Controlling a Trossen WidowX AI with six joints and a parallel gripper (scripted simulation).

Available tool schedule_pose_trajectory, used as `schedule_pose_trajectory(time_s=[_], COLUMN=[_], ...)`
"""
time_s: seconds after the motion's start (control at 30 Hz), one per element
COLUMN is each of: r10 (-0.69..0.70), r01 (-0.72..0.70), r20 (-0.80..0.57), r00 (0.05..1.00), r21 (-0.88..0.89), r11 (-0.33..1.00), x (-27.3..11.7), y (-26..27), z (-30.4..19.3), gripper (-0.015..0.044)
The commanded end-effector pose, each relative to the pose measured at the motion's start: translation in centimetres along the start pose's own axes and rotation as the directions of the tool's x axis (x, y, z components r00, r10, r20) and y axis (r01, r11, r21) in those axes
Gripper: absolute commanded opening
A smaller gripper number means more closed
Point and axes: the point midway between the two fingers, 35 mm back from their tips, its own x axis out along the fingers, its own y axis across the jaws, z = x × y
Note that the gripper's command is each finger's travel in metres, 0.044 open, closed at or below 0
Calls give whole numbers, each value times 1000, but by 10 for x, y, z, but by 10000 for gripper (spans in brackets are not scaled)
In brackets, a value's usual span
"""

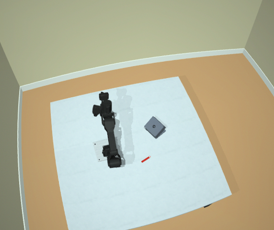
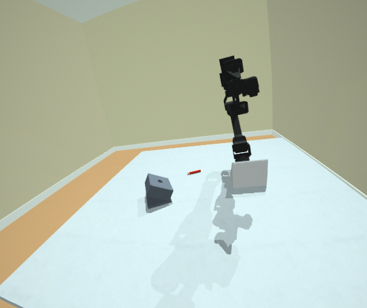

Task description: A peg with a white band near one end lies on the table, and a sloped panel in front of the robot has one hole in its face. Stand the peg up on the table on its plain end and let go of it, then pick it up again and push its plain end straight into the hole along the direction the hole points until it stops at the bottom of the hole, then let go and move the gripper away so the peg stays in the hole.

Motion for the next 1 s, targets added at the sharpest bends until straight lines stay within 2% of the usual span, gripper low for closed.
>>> schedule_pose_trajectory(time_s=[0.0, 0.5, 0.97], r10=[27, 186, 355], r01=[-20, -15, 138], r20=[-61, -273, -404], r00=[998, 944, 843], r21=[106, 525, 800], r11=[994, 851, 584], x=[-1, -15, -46], y=[5, 42, 93], z=[-25, -122, -198], gripper=[440, 440, 440])
